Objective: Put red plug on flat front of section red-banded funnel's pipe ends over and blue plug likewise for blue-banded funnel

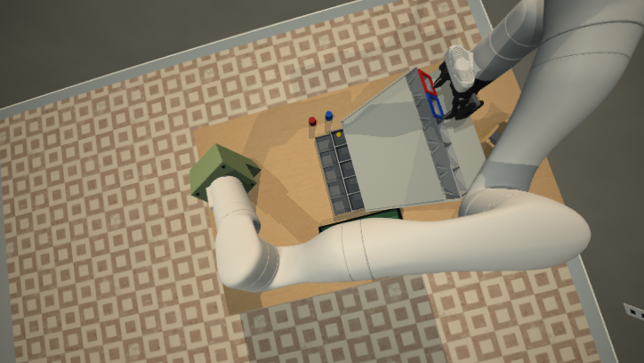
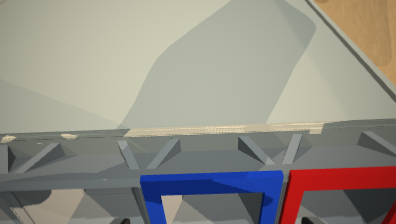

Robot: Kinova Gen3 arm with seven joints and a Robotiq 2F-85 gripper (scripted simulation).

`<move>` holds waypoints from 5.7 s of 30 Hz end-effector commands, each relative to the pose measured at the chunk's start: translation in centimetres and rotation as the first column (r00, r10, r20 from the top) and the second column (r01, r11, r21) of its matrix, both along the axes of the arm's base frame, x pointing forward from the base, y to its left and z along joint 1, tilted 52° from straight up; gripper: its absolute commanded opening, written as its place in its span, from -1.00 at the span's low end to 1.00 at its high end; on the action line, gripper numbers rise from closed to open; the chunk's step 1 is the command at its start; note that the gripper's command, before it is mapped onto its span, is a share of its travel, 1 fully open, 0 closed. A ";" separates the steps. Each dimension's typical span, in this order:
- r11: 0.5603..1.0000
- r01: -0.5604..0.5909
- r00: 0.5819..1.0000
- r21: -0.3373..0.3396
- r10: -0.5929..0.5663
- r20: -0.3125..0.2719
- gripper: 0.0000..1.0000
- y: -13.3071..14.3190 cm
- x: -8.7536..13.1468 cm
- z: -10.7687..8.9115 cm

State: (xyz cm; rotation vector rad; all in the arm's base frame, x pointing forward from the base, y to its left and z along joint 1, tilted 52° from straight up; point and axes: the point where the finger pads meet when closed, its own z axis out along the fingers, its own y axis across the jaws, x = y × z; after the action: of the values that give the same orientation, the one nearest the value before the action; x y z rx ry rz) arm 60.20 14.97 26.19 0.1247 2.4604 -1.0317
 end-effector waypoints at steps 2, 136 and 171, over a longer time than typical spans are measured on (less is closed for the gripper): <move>1.000 -0.002 1.000 0.001 0.002 0.001 1.00 0.1 0.0 0.1; 1.000 0.001 1.000 -0.010 -0.001 -0.029 1.00 -12.0 -26.8 -10.9; 1.000 0.001 1.000 -0.010 -0.001 -0.029 0.01 -12.0 -26.8 -10.9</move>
State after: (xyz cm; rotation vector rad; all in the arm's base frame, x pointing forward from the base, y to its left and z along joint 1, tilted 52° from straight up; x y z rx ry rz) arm 33.44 2.94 15.24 0.1092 2.4813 -1.0546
